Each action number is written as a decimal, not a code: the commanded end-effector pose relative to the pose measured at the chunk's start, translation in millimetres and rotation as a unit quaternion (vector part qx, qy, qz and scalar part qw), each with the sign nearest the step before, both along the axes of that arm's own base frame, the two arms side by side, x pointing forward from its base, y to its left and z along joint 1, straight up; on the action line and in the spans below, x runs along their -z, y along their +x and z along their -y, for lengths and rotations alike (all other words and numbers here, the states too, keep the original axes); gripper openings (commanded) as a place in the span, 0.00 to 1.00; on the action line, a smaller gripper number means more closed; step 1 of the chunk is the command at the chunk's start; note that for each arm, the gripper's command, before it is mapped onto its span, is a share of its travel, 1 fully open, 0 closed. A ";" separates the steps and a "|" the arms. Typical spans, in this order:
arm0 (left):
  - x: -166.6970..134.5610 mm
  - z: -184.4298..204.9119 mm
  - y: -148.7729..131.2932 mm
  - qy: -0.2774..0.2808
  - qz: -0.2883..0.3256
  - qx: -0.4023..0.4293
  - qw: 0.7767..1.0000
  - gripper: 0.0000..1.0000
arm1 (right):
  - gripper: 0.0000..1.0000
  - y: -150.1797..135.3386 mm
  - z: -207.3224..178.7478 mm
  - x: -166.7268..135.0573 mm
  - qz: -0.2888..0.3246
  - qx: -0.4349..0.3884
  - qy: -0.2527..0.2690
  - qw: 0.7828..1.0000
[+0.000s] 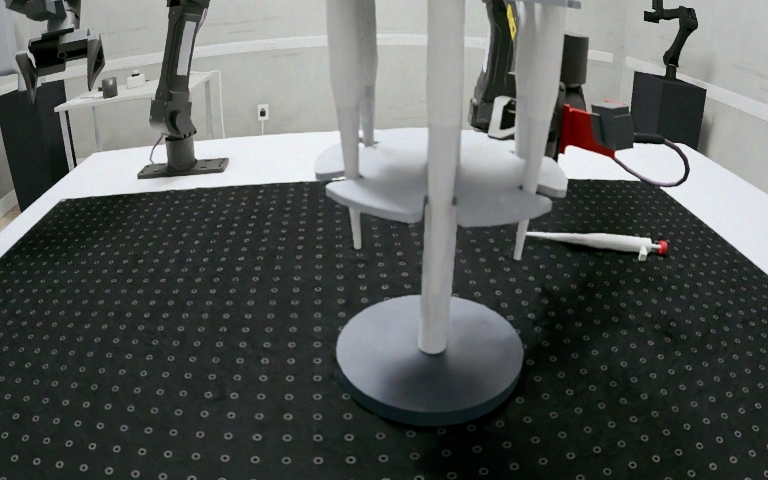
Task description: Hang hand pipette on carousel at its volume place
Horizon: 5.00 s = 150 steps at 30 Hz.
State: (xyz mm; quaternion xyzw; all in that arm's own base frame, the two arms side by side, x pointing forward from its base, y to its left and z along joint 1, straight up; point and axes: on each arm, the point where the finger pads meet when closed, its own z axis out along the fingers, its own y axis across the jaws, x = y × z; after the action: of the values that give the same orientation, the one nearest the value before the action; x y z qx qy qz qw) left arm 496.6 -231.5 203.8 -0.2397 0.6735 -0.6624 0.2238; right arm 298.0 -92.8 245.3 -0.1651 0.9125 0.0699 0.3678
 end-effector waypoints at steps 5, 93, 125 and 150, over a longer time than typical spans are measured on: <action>-35.4 3.3 2.2 -0.012 0.044 0.002 0.999 0.00 | 1.00 3.9 3.4 -7.5 0.014 -0.001 -0.003 1.000; -26.1 22.3 -19.5 -0.014 0.036 -0.134 0.990 0.00 | 1.00 3.9 3.4 -7.5 0.014 -0.001 -0.003 1.000; -28.7 22.5 -16.9 -0.017 0.041 -0.159 0.986 0.49 | 1.00 3.9 3.4 -7.5 0.014 -0.001 -0.003 1.000; -28.7 22.5 -16.9 -0.017 0.041 -0.159 0.986 0.49 | 1.00 3.9 3.4 -7.5 0.014 -0.001 -0.003 1.000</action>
State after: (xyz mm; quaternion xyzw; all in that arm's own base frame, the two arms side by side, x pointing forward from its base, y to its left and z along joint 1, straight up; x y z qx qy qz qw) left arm 476.0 -255.9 204.0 -0.3348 0.6261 -0.6221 0.3300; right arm 298.0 -92.8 245.3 -0.1651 0.9125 0.0699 0.3678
